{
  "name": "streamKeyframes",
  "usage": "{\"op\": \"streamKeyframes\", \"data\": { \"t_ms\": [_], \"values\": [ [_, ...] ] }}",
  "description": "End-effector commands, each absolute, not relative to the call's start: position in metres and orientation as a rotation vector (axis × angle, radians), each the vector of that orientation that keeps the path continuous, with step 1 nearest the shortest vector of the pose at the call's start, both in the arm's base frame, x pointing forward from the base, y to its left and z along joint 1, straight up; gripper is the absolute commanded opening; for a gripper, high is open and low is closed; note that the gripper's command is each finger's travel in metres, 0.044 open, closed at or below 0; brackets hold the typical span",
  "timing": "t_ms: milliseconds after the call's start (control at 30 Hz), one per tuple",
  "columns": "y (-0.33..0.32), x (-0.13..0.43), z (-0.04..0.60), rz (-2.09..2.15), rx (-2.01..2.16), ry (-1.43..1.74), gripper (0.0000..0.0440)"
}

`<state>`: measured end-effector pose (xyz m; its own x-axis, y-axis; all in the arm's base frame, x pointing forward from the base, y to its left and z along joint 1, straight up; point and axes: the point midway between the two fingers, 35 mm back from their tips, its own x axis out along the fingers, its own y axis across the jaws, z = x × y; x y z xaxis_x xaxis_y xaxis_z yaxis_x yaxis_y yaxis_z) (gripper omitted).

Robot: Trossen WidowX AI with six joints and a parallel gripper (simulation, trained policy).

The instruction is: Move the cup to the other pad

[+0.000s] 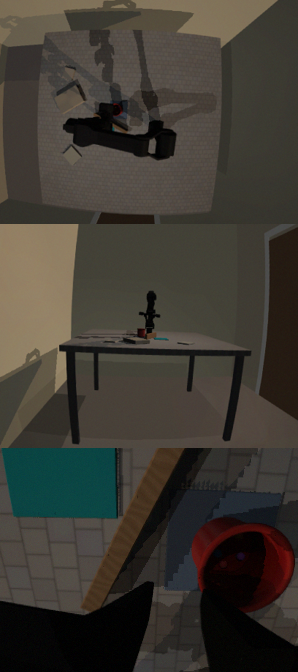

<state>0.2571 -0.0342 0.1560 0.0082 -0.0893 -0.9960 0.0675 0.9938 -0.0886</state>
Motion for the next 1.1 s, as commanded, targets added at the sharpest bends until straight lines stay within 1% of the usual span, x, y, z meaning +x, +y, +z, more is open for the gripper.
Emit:
{"op": "streamKeyframes", "data": {
  "t_ms": [0,400,867,933,1067],
  "values": [
    [-0.04,0.255,0.146,-0.118,-0.033,1.582,0.014],
    [-0.055,0.251,0.114,-0.074,-0.07,1.638,0.0166],
    [-0.064,0.246,0.065,0.051,-0.147,1.681,0.0174],
    [-0.064,0.246,0.059,0.077,-0.167,1.68,0.0139],
    [-0.067,0.244,0.052,0.131,-0.214,1.684,0.0037]
  ]
}}
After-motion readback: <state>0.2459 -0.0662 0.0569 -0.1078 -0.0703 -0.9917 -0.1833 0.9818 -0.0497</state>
